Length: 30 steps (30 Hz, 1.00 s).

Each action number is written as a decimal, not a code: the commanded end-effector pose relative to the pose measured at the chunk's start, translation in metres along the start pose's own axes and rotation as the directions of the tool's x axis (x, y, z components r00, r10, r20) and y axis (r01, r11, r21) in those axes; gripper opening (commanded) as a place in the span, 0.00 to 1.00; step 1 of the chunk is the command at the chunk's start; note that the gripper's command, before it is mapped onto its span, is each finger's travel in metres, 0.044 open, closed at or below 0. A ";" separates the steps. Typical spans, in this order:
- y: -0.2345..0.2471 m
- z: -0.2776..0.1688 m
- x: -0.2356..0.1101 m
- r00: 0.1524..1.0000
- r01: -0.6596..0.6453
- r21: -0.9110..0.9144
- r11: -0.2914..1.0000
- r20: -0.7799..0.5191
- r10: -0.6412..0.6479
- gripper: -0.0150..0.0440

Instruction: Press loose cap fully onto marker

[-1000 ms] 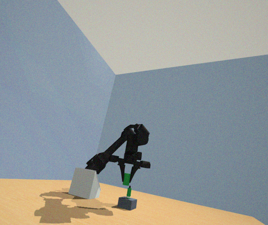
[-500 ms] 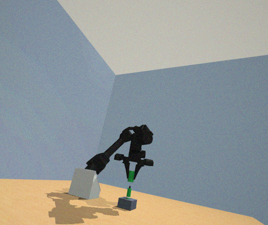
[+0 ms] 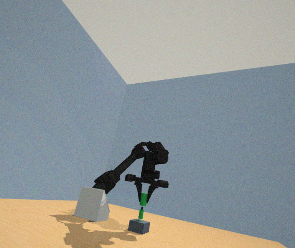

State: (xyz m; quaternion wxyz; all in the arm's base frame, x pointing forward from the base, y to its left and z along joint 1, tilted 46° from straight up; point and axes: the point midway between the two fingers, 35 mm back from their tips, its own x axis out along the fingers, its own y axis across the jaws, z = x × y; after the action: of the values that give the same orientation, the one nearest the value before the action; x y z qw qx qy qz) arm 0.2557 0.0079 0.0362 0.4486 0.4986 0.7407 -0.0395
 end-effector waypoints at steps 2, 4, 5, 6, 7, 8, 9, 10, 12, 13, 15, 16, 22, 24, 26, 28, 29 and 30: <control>0.000 -0.001 0.009 1.000 -0.002 0.007 1.000 -0.005 0.002 0.25; 0.000 -0.001 0.012 1.000 -0.002 0.007 1.000 -0.005 0.002 0.25; 0.000 -0.001 0.014 1.000 -0.002 0.007 1.000 -0.005 0.002 0.25; 0.000 -0.001 0.016 1.000 -0.002 0.007 1.000 -0.005 0.002 0.25; 0.000 -0.001 0.017 1.000 -0.002 0.007 1.000 -0.005 0.002 0.25; 0.000 -0.001 0.019 1.000 -0.002 0.007 1.000 -0.005 0.002 0.25; 0.000 -0.001 0.020 1.000 -0.002 0.007 1.000 -0.005 0.002 0.25; 0.000 -0.001 0.022 1.000 -0.002 0.007 1.000 -0.005 0.002 0.25; 0.000 -0.001 0.025 1.000 -0.002 0.007 1.000 -0.006 0.002 0.25; 0.000 -0.001 0.027 1.000 -0.002 0.007 1.000 -0.006 0.002 0.25; 0.000 -0.001 0.030 1.000 -0.002 0.007 1.000 -0.006 0.002 0.25; 0.000 -0.001 0.032 1.000 -0.002 0.007 1.000 -0.006 0.002 0.25; -0.001 -0.002 0.041 1.000 -0.003 0.007 1.000 -0.007 0.003 0.25; -0.001 -0.002 0.043 1.000 -0.003 0.006 1.000 -0.007 0.003 0.25; -0.001 -0.002 0.043 1.000 -0.003 0.006 1.000 -0.007 0.003 0.25; -0.001 -0.002 0.043 1.000 -0.003 0.006 1.000 -0.007 0.003 0.25; -0.001 -0.002 0.043 1.000 -0.003 0.006 1.000 -0.007 0.003 0.25; -0.001 -0.002 0.043 1.000 -0.003 0.006 1.000 -0.007 0.003 0.25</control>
State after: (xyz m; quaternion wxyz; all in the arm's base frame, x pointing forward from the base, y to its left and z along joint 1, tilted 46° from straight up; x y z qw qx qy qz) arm 0.2504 0.0380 0.0076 0.4470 0.4989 0.7415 -0.0387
